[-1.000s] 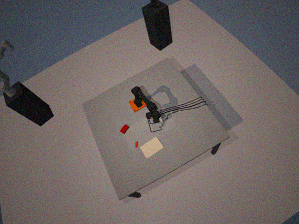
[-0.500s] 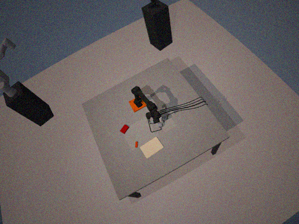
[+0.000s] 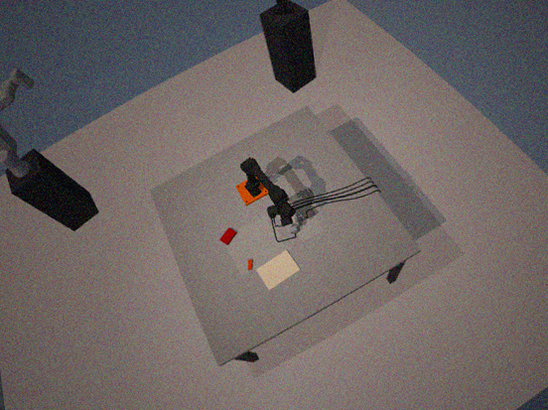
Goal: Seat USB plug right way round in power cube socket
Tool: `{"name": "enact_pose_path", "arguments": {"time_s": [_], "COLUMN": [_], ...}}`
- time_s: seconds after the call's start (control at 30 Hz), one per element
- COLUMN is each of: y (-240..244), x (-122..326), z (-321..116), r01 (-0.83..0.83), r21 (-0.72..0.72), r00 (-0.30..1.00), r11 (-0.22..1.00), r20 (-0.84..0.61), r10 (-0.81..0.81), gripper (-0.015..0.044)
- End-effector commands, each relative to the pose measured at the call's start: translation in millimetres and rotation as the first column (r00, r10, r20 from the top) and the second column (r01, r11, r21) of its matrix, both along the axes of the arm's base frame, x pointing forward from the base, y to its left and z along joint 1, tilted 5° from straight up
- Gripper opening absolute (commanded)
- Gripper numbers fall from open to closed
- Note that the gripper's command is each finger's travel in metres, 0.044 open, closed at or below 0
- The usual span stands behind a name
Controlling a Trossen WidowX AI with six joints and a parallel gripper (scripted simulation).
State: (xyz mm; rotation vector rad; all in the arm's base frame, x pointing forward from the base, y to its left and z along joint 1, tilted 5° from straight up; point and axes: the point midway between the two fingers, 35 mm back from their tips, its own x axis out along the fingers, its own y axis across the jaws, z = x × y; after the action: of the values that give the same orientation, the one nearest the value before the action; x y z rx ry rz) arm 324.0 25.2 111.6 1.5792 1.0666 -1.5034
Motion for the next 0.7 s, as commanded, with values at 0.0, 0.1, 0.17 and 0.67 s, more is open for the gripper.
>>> {"name": "enact_pose_path", "arguments": {"time_s": [0.0,0.1,0.17,0.67], "y": [0.6,0.6,0.6,0.7], "x": [-0.2,-0.2,-0.2,-0.3], "z": [-1.9,-2.2,-2.5,-4.3], "r01": [0.004,0.004,0.004,0.004], "r21": [0.004,0.004,0.004,0.004], "r00": [1.0,1.0,1.0,1.0], "r11": [1.0,1.0,1.0,1.0], "r20": [-0.001,-0.001,-0.001,-0.001], "r10": [-0.004,-0.004,-0.004,-0.004], "gripper": [0.0,0.0,0.0,0.0]}}
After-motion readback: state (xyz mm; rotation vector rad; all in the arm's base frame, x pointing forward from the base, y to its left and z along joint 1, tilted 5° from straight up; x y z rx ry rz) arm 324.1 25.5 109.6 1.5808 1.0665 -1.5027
